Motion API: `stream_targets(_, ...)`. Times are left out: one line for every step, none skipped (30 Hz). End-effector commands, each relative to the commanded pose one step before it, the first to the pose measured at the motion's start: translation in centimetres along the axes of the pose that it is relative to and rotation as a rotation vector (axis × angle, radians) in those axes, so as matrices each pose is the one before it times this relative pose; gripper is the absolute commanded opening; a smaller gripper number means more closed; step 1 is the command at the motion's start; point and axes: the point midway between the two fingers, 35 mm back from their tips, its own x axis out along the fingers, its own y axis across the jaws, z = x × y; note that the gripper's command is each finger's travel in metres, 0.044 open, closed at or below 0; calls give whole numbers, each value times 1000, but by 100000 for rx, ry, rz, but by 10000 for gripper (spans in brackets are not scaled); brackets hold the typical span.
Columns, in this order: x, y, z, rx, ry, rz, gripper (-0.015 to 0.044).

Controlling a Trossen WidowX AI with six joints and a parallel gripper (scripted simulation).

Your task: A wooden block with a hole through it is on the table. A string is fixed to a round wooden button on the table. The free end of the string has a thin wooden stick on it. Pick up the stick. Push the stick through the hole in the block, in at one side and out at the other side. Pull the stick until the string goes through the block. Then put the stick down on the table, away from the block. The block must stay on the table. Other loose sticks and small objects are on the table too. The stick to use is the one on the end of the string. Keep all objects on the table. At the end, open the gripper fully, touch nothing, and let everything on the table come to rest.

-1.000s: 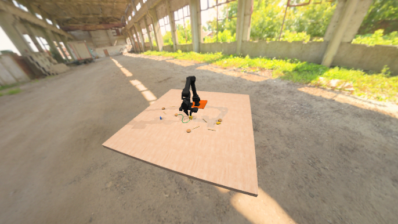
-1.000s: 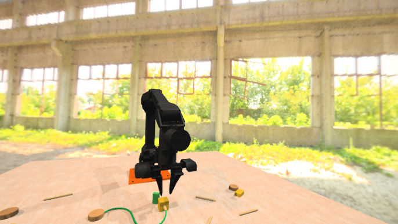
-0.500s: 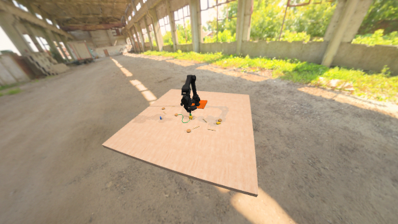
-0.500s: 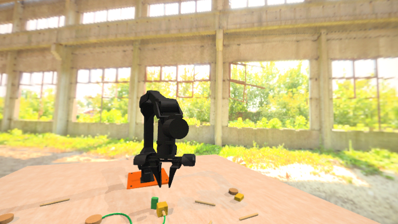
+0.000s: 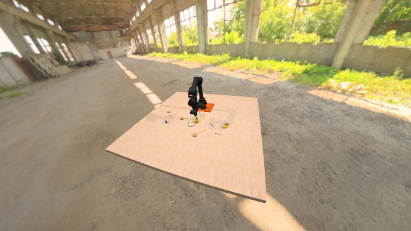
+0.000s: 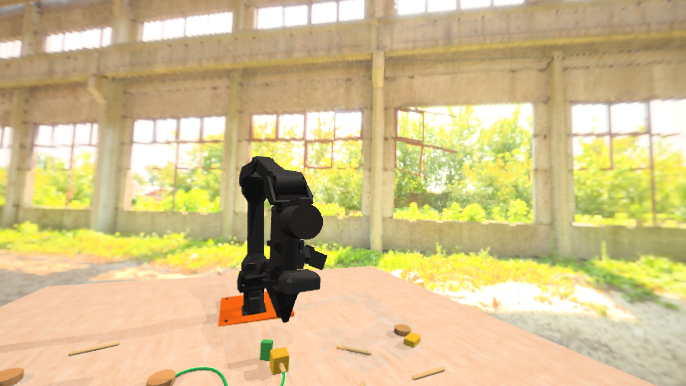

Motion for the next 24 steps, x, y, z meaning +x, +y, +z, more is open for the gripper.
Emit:
stream_targets(185,1879,286,83591,814,2211,124)
stream_targets(16,92,-74,6372,80,77,124)
stream_targets(16,87,-79,6376,85,71,124)
stream_targets(17,82,-83,6387,92,63,124)
stream_targets(17,76,-89,6370,97,57,124)
stream_targets(26,103,-134,6363,148,70,124)
stream_targets(18,62,-92,6376,100,40,124)
stream_targets(18,55,-95,6373,102,33,124)
stream_targets(18,49,-99,6400,104,26,124)
stream_targets(19,43,-102,6415,106,19,124)
stream_targets(19,36,-105,6380,108,13,124)
stream_targets(20,29,-106,6420,108,5,124)
stream_targets(17,18,-92,6384,92,-1,124)
stream_targets(15,11,-83,6414,82,-7,124)
stream_targets(12,4,-63,4474,61,-8,124)
stream_targets(4,1,-22,1291,22,-4,124)
stream_targets(0,0,0,0,0,0,124)
stream_targets(0,0,0,0,0,0,124)
stream_targets(0,0,0,0,0,0,124)
stream_targets(0,0,0,0,0,0,124)
stream_targets(0,0,0,0,0,0,124)
stream_targets(0,0,0,0,0,0,124)
stream_targets(0,0,0,0,0,0,124)
stream_targets(0,0,0,0,0,0,124)
